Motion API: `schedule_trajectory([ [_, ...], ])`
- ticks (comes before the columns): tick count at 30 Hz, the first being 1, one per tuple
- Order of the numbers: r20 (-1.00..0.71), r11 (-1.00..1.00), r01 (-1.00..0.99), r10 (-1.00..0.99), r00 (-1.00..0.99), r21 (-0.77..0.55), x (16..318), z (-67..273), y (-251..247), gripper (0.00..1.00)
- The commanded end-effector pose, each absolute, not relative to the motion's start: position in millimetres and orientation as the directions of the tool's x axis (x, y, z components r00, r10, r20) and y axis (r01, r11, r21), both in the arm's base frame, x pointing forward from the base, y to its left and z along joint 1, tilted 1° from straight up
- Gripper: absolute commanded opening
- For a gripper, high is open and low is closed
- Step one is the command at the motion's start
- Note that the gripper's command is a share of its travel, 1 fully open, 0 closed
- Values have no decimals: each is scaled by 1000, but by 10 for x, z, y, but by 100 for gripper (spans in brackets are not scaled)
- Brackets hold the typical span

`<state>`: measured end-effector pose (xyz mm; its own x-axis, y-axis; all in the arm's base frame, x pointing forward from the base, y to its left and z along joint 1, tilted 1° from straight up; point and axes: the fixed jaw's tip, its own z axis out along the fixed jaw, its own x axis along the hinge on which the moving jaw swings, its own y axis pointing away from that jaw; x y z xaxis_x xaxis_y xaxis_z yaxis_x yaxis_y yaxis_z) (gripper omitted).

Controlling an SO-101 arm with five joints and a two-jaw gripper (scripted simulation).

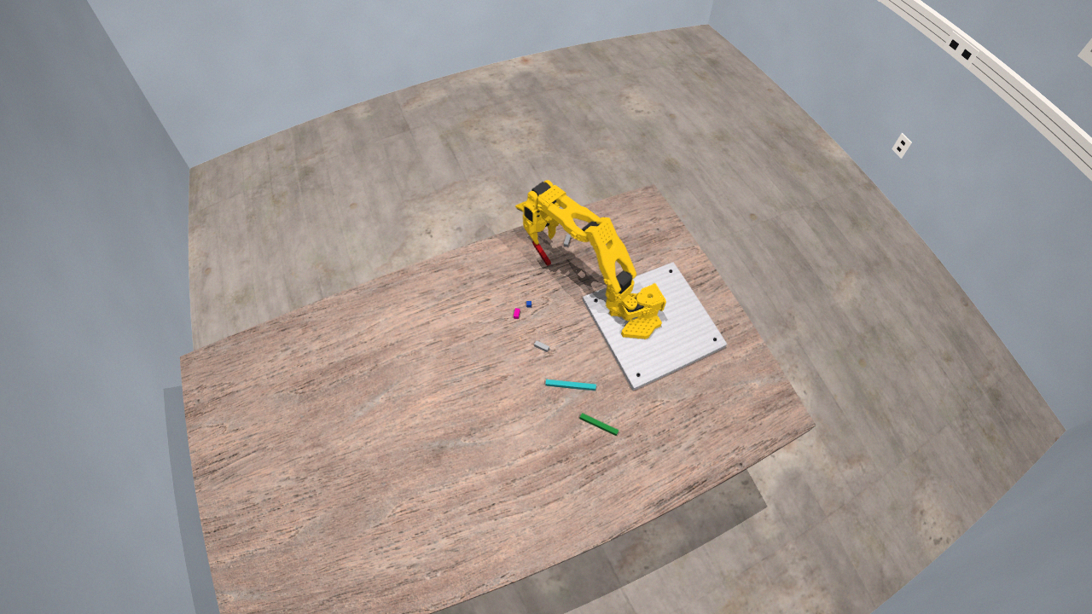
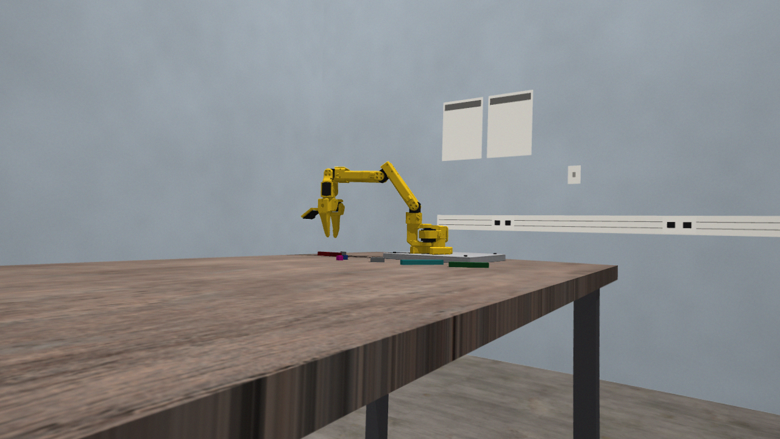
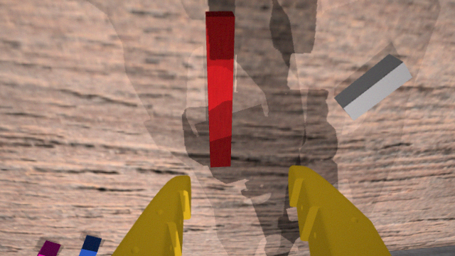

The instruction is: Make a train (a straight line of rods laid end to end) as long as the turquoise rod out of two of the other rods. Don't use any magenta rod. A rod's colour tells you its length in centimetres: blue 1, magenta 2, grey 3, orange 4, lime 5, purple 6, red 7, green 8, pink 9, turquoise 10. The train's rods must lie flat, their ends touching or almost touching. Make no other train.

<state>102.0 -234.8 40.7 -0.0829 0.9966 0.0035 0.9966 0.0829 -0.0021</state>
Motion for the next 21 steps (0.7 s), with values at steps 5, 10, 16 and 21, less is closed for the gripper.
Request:
schedule_trajectory([
  [5, 21, 81, 997, 996, -81, -6, 999, 378, -2340, 19],
  [10, 14, 74, 997, 997, -74, -4, 977, 407, -2362, 19],
  [16, 14, 74, 997, 997, -74, -4, 977, 407, -2362, 19],
  [21, 14, 74, 997, 997, -74, -4, 977, 407, -2362, 19],
])
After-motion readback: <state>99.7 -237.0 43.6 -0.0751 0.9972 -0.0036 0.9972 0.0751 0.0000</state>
